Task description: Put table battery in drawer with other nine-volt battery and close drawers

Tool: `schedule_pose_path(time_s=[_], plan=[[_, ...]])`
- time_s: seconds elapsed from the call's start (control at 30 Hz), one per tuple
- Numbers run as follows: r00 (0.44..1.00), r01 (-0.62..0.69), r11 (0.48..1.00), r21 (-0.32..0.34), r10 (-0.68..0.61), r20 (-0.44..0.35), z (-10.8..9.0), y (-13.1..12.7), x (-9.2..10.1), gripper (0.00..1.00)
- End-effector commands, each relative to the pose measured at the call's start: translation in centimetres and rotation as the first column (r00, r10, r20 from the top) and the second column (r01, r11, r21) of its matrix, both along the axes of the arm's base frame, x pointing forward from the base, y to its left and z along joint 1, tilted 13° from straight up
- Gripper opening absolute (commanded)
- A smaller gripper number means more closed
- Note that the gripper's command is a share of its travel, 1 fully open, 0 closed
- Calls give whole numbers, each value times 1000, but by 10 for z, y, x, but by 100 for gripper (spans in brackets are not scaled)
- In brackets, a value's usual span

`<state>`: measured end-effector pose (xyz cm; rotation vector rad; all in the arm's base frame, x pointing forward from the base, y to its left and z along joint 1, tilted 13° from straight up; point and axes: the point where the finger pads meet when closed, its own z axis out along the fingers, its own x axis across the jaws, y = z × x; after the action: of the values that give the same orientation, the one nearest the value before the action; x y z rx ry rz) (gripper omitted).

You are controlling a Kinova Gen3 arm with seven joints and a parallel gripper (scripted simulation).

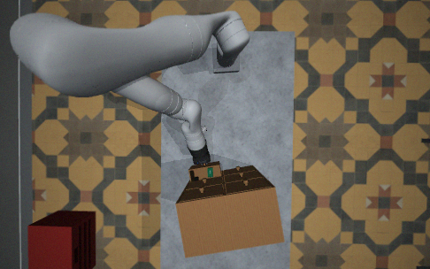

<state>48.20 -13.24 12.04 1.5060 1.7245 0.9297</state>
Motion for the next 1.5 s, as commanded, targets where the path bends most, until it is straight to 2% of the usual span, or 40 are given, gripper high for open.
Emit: schedule_pose_path(time_s=[0.0,1.47], plan=[[1000,-2,1000,-1,2,2,1,1,3,37],[1000,-2,1000,-1,2,2,7,4,29,37]])
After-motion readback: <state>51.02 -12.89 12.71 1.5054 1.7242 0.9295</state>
